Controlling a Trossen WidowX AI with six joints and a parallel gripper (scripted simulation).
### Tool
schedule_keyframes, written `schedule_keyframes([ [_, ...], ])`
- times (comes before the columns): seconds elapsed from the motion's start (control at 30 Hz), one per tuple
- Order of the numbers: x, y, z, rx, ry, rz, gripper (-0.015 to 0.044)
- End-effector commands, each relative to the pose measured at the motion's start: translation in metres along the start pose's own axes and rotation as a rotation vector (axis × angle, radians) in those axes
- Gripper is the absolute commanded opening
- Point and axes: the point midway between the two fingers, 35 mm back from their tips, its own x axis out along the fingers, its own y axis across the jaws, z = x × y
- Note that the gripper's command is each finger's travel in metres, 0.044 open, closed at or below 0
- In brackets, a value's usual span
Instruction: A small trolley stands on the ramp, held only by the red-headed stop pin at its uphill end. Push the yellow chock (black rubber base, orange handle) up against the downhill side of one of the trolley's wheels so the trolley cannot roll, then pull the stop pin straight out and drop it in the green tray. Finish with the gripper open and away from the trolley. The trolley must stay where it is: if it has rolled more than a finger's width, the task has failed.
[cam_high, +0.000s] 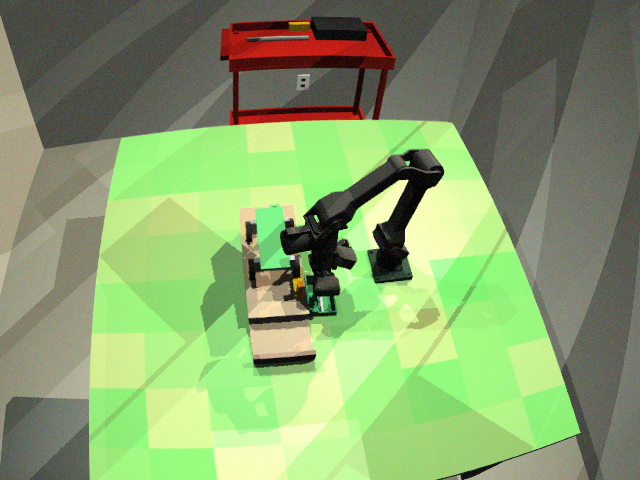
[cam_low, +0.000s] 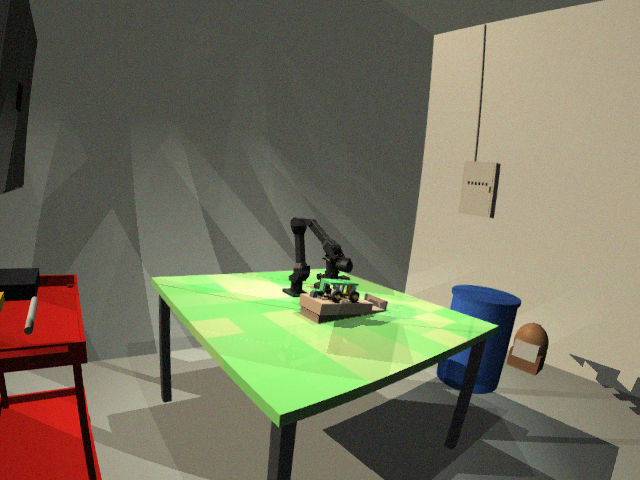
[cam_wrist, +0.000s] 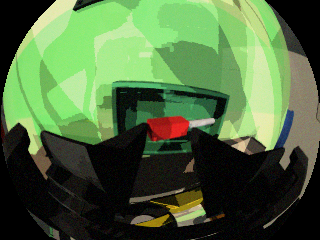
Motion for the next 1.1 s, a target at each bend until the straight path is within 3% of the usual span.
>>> schedule_keyframes([
  [0.0, 0.002, 0.002, 0.001, -0.001, -0.002, -0.003, 0.019],
  [0.17, 0.003, 0.003, 0.001, -0.001, -0.002, -0.003, 0.019],
  [0.37, 0.002, 0.002, 0.0, 0.0, 0.0, 0.0, 0.034],
  [0.77, -0.024, -0.001, 0.004, -0.001, -0.002, -0.003, 0.034],
  [0.9, -0.032, -0.002, 0.004, -0.001, -0.002, -0.003, 0.044],
  [1.07, -0.045, -0.004, 0.004, -0.001, -0.002, -0.003, 0.044],
])
